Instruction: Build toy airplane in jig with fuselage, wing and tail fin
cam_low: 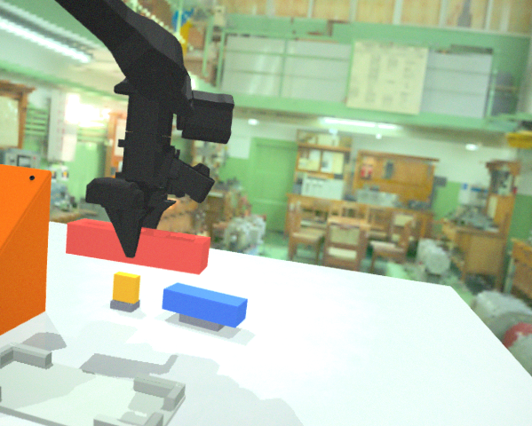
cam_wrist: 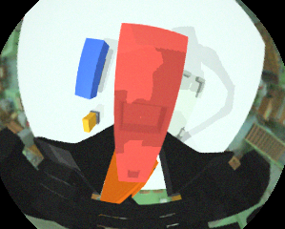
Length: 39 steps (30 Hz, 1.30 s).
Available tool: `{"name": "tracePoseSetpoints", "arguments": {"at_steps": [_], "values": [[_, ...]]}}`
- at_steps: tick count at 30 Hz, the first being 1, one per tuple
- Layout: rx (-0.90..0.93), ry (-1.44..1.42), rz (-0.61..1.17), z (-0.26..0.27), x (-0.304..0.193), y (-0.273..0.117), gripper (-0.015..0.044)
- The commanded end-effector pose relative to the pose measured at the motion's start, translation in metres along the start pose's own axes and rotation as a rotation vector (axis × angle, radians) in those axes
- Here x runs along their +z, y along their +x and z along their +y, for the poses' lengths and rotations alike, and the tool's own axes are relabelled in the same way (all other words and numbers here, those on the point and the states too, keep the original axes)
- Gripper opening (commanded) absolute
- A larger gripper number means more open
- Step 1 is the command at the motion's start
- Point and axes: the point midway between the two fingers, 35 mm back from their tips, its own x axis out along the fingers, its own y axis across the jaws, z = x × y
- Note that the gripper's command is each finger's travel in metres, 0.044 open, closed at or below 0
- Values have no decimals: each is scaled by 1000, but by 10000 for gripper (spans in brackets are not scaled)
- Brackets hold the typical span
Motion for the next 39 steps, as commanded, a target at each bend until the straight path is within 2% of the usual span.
{"name": "tracePoseSetpoints", "arguments": {"at_steps": [1,39], "values": [[11,8,-5,-8,2,2,0],[18,60,-10,-113,-12,51,0]]}}
